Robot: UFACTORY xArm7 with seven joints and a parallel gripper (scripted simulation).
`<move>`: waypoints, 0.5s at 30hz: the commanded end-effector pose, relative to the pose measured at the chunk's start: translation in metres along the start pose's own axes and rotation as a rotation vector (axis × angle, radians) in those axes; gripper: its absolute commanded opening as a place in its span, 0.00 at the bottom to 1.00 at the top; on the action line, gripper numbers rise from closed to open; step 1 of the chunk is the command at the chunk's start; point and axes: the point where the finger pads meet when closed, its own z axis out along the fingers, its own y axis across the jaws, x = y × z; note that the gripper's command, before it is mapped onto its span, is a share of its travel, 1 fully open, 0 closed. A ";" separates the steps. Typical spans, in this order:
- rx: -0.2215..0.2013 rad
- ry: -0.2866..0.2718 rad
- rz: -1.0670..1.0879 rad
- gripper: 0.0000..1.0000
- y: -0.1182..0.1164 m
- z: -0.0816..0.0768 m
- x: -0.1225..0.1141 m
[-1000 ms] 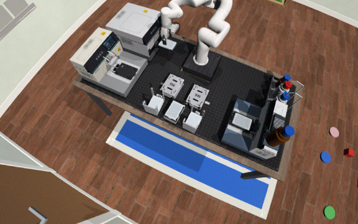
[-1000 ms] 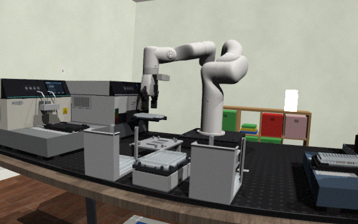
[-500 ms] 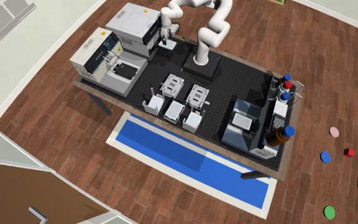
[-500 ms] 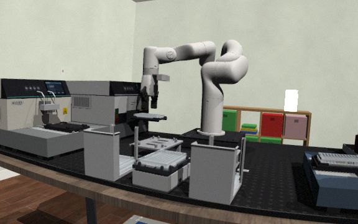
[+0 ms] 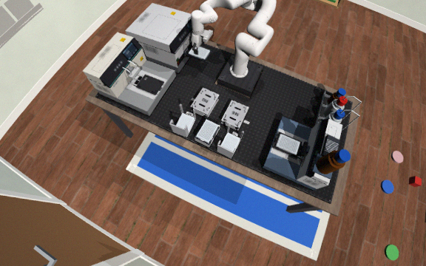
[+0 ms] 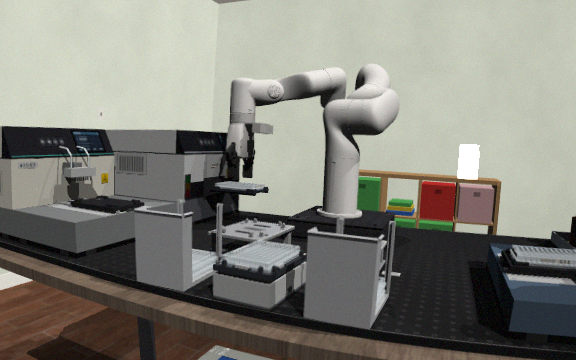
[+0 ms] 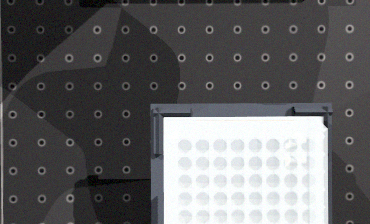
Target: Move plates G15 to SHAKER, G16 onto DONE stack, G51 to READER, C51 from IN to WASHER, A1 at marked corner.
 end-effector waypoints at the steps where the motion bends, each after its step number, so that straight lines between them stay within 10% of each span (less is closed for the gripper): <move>1: 0.000 -0.003 0.000 1.00 0.000 0.006 -0.001; 15: 0.000 -0.003 0.000 1.00 0.000 0.007 -0.001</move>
